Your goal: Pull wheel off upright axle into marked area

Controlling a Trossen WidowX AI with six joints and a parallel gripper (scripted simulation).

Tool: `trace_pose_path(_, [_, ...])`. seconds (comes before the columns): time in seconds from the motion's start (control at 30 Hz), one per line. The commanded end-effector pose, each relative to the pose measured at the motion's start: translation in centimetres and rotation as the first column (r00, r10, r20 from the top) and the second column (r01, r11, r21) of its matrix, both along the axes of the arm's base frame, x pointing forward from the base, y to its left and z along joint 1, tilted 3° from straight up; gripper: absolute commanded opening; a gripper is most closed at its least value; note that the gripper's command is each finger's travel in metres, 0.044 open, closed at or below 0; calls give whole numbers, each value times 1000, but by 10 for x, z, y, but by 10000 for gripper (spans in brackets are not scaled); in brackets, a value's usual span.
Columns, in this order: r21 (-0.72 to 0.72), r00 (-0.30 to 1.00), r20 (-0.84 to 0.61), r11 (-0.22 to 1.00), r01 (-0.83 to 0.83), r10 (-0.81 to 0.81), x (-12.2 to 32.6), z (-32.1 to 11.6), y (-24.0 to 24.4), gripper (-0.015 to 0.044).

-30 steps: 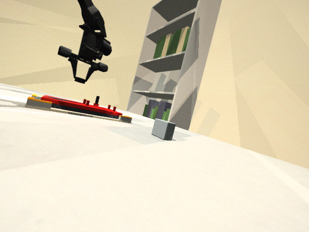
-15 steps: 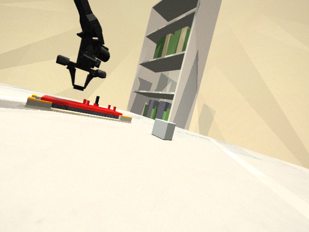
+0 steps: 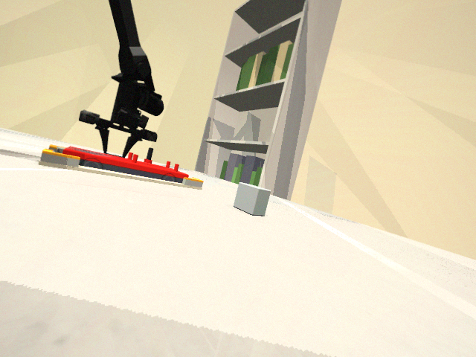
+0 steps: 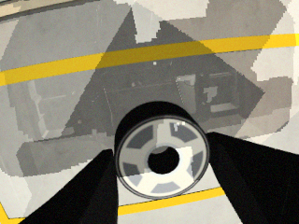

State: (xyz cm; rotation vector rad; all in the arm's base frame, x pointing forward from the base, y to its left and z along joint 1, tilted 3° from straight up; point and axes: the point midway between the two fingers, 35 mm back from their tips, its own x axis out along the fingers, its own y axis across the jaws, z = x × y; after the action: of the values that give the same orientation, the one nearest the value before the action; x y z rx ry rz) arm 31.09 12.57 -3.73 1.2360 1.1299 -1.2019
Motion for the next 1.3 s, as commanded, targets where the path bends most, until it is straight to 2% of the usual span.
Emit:
trace_pose_path(0.0, [-4,1000,0,1000,-3,3,0,-4,-1,0])
trace_pose_path(0.37, [0,1000,0,1000,0,0,0,2,0,289])
trace_pose_path(0.57, [-3,1000,1,1000,-3,3,-2,54,2,300])
trace_pose_path(0.73, [-3,1000,1,1000,-3,3,-3,60,2,300])
trace_pose_path(0.77, [4,1000,9,1000,-6,6,-2,54,3,326])
trace_pose_path(0.9, [1,1000,4,1000,-5,5,-33,76,-8,431])
trace_pose_path(0.93, [0,1000,2,1000,-5,5,-43,82,-12,440])
trace_pose_path(1.1, [-5,1000,-6,1000,-3,3,-85,100,-29,440])
trace_pose_path(1.27, [-5,1000,-6,1000,-3,3,-87,101,-29,440])
